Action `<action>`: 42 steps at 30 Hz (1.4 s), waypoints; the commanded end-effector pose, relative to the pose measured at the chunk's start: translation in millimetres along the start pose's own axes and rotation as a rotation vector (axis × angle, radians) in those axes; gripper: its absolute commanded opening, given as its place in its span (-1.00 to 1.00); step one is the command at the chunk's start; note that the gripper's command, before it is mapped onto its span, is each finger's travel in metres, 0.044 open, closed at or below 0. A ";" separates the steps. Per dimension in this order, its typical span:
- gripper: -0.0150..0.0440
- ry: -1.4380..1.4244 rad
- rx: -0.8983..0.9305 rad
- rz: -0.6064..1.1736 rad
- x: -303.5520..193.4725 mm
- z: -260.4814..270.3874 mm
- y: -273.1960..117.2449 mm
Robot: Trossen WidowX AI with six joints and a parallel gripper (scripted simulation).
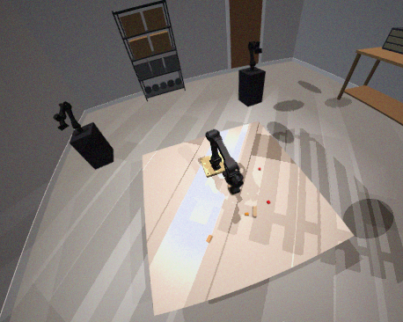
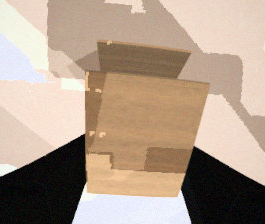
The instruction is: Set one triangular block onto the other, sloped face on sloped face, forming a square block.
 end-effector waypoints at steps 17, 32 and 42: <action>-0.49 0.010 0.002 0.006 -0.7 -0.1 2.0; -0.49 0.010 0.003 0.006 1.9 -0.6 8.4; -0.49 0.011 0.003 0.006 4.3 -0.7 14.5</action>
Point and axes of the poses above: the point midway between the two fingers, 35 mm back from their tips, its own y axis out along the fingers, its own z axis across the jaws, x = y × z, the point moved 3 cm from there along -y, back along the fingers, and after that the axes turned 5 degrees about -y, right-handed, at the moved point
